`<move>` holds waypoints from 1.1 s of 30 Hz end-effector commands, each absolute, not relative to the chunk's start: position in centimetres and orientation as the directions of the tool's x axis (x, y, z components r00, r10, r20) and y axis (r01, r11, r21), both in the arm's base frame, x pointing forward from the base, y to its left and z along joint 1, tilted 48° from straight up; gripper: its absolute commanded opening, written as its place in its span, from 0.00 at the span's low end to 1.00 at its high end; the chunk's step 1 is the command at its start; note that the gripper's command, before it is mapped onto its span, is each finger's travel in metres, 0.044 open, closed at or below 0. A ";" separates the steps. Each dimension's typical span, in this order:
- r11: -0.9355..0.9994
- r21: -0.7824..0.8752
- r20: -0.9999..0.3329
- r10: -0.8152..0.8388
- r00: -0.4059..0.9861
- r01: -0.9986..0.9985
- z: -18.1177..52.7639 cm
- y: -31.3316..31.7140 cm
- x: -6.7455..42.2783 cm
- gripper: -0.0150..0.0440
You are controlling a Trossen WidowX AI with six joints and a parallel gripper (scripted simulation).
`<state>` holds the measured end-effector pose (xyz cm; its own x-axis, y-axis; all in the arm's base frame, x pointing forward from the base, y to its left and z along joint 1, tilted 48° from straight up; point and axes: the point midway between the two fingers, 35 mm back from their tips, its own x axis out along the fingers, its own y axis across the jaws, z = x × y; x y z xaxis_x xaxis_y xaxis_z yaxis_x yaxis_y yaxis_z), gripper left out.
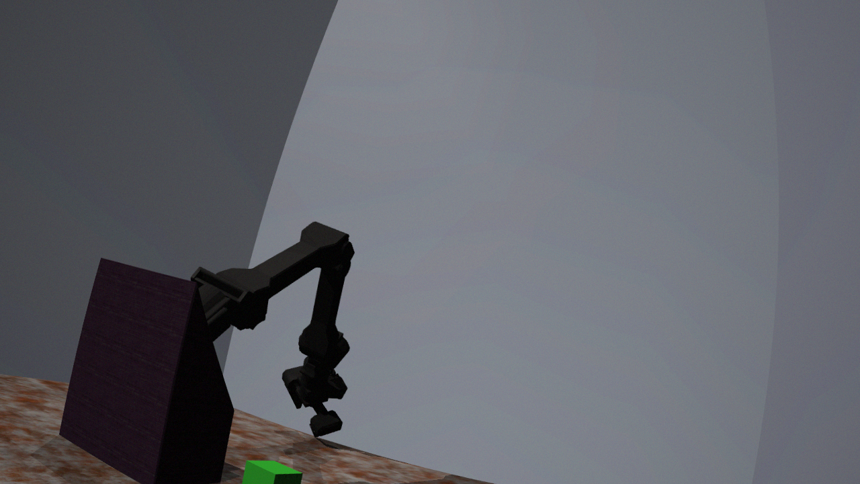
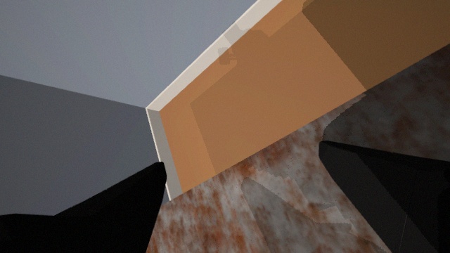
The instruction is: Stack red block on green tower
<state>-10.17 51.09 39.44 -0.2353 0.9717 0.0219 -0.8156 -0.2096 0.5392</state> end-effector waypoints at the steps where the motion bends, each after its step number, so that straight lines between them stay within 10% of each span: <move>1: -0.116 0.498 -0.007 0.991 -0.137 -0.859 39.0 50.8 -4.6 1.00; 33: 0.484 0.259 -0.386 0.845 0.370 -0.836 26.5 39.3 27.5 1.00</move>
